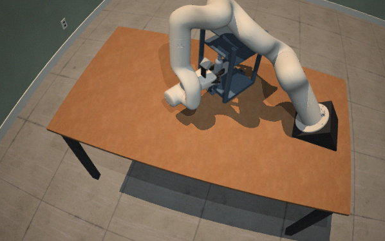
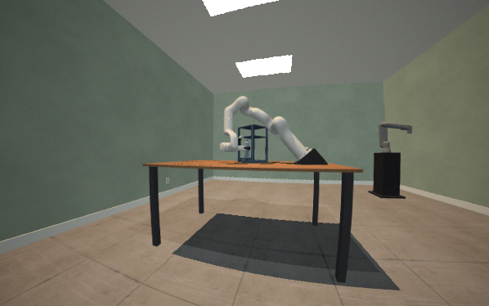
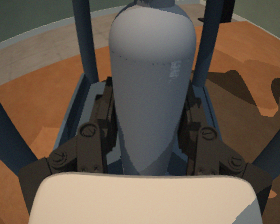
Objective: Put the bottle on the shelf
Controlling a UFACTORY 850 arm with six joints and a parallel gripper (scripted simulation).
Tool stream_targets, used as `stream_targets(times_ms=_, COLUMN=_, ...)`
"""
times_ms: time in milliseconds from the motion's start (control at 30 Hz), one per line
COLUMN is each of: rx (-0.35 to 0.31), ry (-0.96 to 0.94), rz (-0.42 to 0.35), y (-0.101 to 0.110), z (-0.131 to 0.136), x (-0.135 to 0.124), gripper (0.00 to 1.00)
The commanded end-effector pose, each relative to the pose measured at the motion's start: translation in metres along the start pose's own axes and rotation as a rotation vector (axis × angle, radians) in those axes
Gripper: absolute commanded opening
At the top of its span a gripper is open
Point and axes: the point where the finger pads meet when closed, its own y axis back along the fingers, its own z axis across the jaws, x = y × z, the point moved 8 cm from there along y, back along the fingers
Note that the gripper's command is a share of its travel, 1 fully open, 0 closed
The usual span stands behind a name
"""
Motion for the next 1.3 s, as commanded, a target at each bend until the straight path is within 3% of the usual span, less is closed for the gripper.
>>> stream_targets(times_ms=0, rx=0.0, ry=-0.001, rz=0.0, y=-0.006, z=0.0, x=0.0, gripper=0.0)
stream_targets(times_ms=467, rx=0.0, ry=-0.001, rz=0.0, y=-0.02, z=0.0, x=0.0, gripper=0.0)
stream_targets(times_ms=1267, rx=0.0, ry=-0.001, rz=0.0, y=-0.021, z=0.0, x=0.0, gripper=0.0)
